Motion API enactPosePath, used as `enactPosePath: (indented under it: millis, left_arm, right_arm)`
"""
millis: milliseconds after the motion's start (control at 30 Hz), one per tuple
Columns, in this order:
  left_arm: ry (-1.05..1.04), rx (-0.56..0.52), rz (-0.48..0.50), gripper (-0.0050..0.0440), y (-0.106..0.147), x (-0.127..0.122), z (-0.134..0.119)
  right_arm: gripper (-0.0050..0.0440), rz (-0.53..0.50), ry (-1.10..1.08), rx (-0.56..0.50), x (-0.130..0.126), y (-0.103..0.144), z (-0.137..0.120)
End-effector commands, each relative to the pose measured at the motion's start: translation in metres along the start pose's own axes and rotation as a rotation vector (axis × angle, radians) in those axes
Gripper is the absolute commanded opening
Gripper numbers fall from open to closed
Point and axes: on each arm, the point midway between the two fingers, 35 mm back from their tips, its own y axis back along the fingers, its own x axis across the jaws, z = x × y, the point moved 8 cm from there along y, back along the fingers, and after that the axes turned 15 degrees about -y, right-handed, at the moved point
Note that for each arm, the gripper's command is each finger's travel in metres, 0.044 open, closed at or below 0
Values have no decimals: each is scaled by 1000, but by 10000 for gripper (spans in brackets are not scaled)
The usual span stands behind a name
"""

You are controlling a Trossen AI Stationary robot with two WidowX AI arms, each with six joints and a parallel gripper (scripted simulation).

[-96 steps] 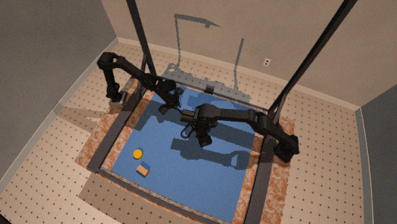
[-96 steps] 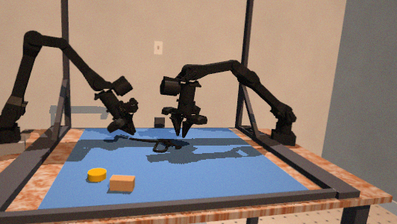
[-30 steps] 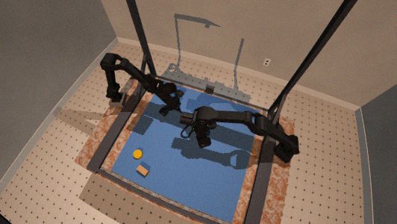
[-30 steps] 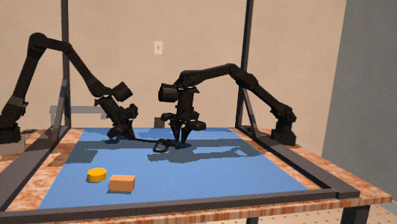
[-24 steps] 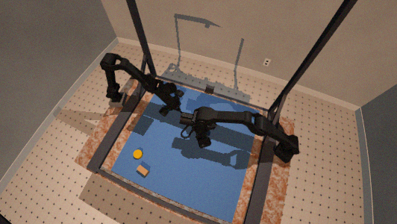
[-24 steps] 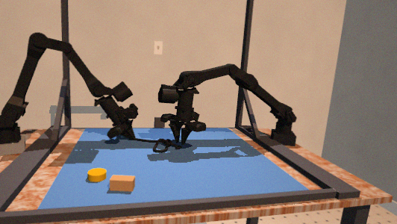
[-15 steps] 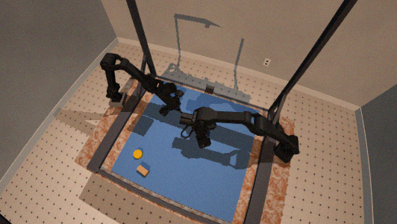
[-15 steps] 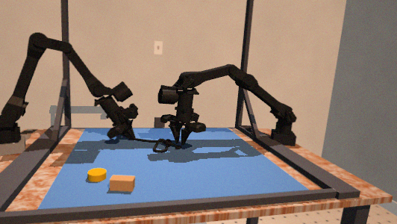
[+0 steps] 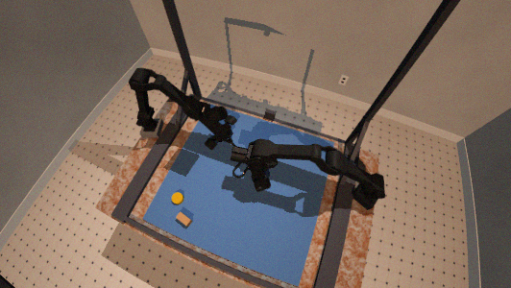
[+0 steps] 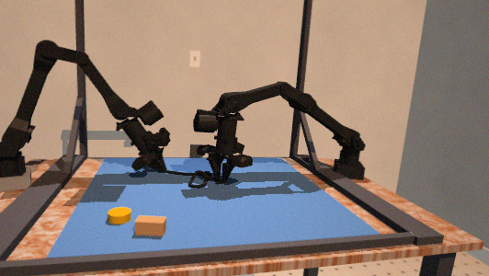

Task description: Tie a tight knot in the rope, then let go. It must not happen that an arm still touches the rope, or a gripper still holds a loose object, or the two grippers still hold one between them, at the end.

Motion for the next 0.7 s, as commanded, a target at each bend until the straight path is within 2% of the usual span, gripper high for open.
enactPosePath:
  millis: [0, 667]
  left_arm:
    - [-5, 21, 9, 125, 5, 1, -3]
    - [-5, 18, 8, 125, 3, 1, -3]
  right_arm:
    - [30, 17, -8, -19, 5, 5, 5]
    - [30, 17, -8, -19, 5, 5, 5]
